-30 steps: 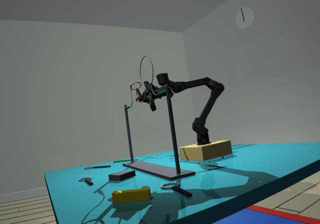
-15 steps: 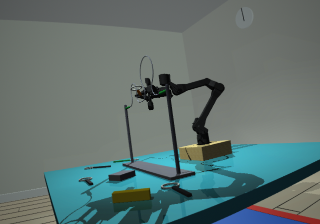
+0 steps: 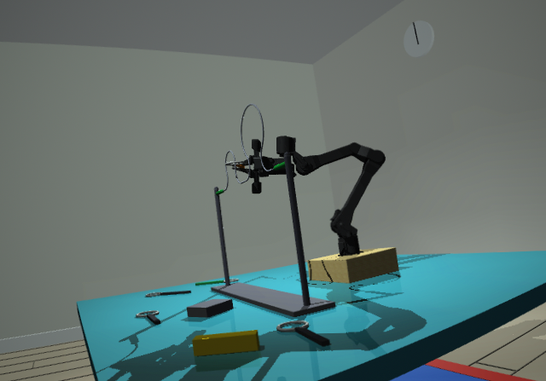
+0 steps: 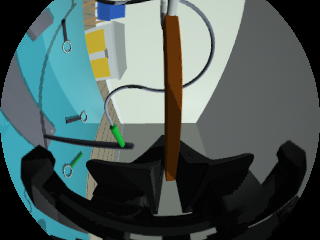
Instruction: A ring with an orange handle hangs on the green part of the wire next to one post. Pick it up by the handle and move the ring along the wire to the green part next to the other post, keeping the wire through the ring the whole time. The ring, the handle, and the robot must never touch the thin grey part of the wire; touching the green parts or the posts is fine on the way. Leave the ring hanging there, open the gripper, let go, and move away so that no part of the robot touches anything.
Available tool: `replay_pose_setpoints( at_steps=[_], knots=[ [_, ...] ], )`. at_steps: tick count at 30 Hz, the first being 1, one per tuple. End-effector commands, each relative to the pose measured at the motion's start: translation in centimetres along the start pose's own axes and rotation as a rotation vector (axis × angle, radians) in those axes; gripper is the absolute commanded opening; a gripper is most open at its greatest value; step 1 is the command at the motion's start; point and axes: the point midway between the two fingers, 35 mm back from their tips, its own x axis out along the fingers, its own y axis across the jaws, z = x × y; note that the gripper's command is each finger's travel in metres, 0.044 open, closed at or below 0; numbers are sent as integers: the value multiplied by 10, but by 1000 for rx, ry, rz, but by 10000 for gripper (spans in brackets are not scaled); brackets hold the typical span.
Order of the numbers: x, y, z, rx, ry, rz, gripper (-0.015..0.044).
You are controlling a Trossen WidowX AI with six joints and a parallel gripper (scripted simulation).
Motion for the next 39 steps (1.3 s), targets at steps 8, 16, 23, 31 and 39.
replay_pose_setpoints(
  at_steps=[8,16,23,31,39],
  knots=[
    [1,6,-1,-64,-9,-31,-150],
    [0,20,-2,-17,-4,-8,-150],
    [-2,39,-2,80,6,44,-150],
    [-6,64,2,218,20,119,-150],
    [-14,91,10,387,38,211,-150]
  ],
)
